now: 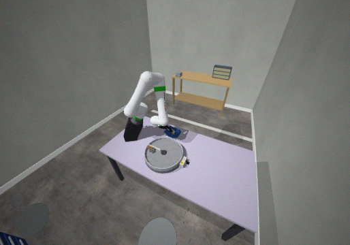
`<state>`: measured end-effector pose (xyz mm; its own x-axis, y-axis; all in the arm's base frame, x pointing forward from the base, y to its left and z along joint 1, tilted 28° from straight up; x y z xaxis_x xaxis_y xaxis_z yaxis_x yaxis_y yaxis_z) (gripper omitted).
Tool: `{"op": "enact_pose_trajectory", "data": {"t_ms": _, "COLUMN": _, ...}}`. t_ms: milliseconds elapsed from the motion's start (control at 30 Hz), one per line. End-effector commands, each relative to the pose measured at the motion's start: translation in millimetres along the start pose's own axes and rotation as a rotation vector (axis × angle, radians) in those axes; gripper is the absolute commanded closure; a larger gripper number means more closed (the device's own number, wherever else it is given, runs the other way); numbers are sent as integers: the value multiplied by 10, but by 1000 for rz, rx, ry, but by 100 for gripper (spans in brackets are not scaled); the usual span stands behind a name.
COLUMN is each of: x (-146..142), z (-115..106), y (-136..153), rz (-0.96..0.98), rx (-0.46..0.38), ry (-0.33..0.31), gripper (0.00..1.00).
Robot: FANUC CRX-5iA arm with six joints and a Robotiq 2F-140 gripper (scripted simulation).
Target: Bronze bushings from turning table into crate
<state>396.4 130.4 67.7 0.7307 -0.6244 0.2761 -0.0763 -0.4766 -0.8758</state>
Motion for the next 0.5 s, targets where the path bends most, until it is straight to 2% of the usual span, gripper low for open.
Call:
{"op": "enact_pose_trajectory", "data": {"t_ms": 0, "x": 13, "z": -118, "y": -97, "rz": 1, "rx": -1, "ry": -1, "gripper": 93}}
{"op": "enact_pose_trajectory", "data": {"t_ms": 233, "x": 40, "z": -368, "y": -306, "rz": 1, "rx": -1, "ry": -1, "gripper": 93}}
{"op": "enact_pose_trajectory", "data": {"t_ms": 467, "x": 55, "z": -505, "y": -421, "rz": 1, "rx": -1, "ry": -1, "gripper": 93}}
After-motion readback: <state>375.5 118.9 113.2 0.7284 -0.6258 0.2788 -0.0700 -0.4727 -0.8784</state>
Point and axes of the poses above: the point where the finger pads meet when closed, its own z axis out along the fingers, its own x axis across the jaws, y = z × x, the point moved 7 cm from there along -z, back along the fingers, and after that the axes turned 8 degrees about -z, right-handed, at the moved point
